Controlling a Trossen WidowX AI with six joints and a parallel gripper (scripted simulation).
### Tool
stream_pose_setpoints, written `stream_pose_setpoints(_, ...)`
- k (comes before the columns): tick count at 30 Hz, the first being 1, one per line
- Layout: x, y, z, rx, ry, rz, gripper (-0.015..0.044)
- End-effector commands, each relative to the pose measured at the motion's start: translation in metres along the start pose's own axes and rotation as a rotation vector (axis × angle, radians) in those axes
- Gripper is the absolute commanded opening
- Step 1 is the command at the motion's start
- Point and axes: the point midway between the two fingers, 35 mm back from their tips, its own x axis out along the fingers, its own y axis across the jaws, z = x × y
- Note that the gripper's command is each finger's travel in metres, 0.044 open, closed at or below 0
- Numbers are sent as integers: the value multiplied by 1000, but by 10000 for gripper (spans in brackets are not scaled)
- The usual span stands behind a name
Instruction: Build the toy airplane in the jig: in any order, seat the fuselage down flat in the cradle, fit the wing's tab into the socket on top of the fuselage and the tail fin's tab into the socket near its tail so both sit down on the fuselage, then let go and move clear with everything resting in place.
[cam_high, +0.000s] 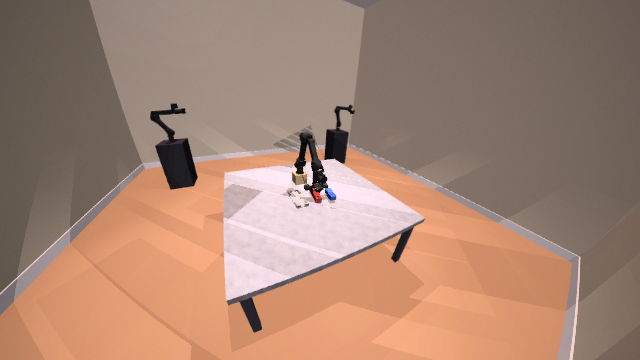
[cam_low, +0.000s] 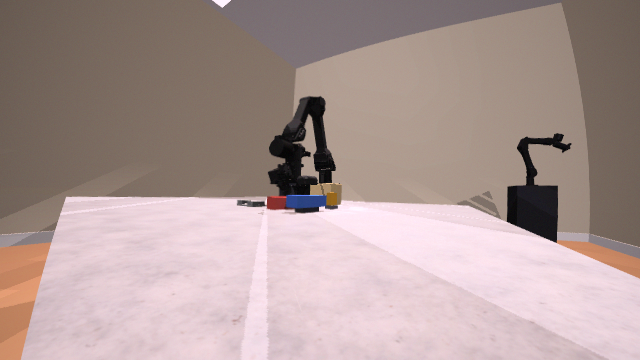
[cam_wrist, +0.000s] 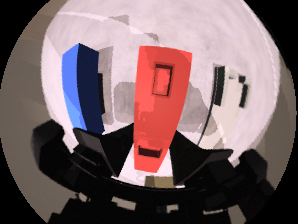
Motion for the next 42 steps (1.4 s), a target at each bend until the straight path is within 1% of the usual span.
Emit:
stream_pose_setpoints(1,1,0,0,-3,1,-3,131)
stream_pose_setpoints(6,-9,0,2,-3,1,-3,0)
stream_pose_setpoints(24,-62,2,9,-3,0,-3,0)
stream_pose_setpoints(42,-119,1,3,-3,0,-3,0)
